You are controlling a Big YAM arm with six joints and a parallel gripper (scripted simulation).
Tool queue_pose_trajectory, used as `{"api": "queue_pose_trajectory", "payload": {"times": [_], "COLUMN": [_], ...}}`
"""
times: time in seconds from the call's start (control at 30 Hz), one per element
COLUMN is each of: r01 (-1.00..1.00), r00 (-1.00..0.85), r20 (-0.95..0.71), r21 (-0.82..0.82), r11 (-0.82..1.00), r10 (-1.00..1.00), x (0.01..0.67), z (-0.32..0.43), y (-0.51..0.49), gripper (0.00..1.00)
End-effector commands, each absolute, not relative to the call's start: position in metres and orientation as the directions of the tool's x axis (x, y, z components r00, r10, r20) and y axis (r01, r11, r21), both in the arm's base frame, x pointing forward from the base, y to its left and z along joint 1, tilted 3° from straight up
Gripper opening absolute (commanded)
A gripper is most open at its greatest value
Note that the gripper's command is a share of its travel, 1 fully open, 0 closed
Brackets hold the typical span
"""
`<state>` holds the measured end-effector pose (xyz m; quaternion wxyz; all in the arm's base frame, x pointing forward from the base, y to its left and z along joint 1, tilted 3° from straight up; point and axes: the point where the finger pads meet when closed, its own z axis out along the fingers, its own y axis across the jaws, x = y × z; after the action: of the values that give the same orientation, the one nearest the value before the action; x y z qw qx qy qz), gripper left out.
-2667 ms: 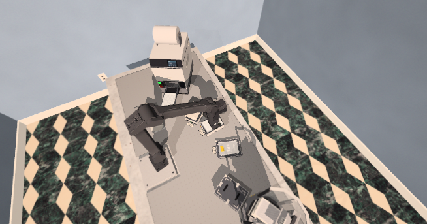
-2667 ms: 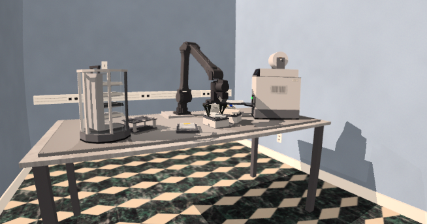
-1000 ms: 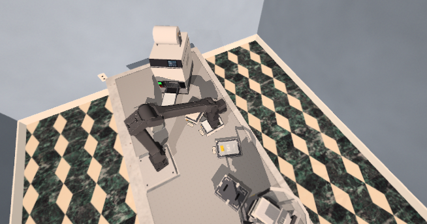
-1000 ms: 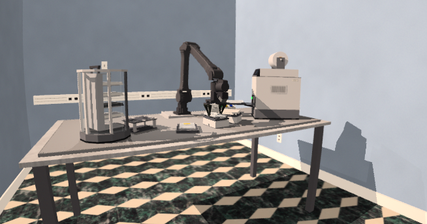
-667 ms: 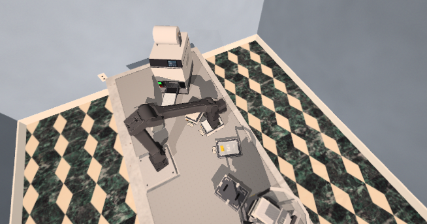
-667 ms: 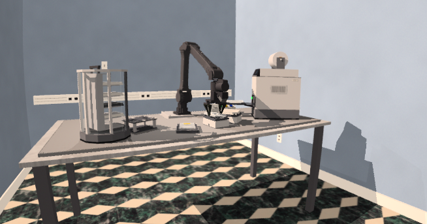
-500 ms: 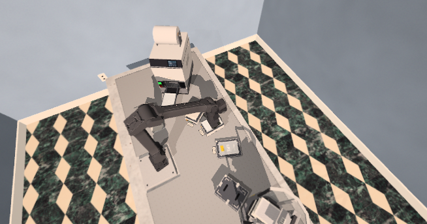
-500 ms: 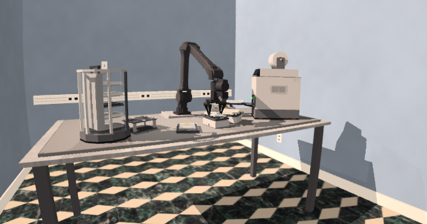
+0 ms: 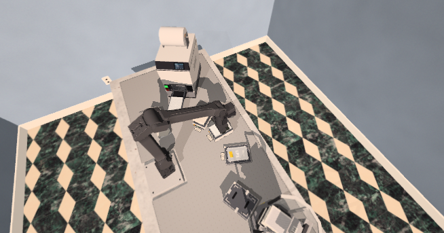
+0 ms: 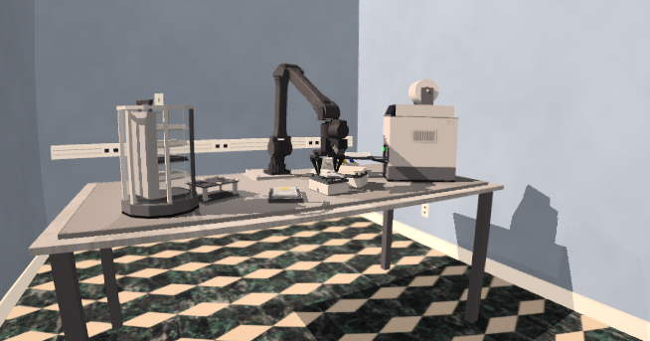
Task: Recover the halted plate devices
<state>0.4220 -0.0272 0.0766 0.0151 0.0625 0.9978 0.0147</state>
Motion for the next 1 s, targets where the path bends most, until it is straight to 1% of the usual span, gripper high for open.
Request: {"api": "queue_pose_trajectory", "payload": {"times": [0.0,0.97], "r01": [0.116,0.126], "r00": [-0.989,-0.988], "r20": [-0.092,-0.086], "r21": [0.034,0.034], "r11": [0.993,0.991], "r10": [0.119,0.128], "x": [0.4434,0.4462], "z": [0.1056,0.1089], "y": [-0.0311,-0.0362], "gripper": [0.84,0.84]}}
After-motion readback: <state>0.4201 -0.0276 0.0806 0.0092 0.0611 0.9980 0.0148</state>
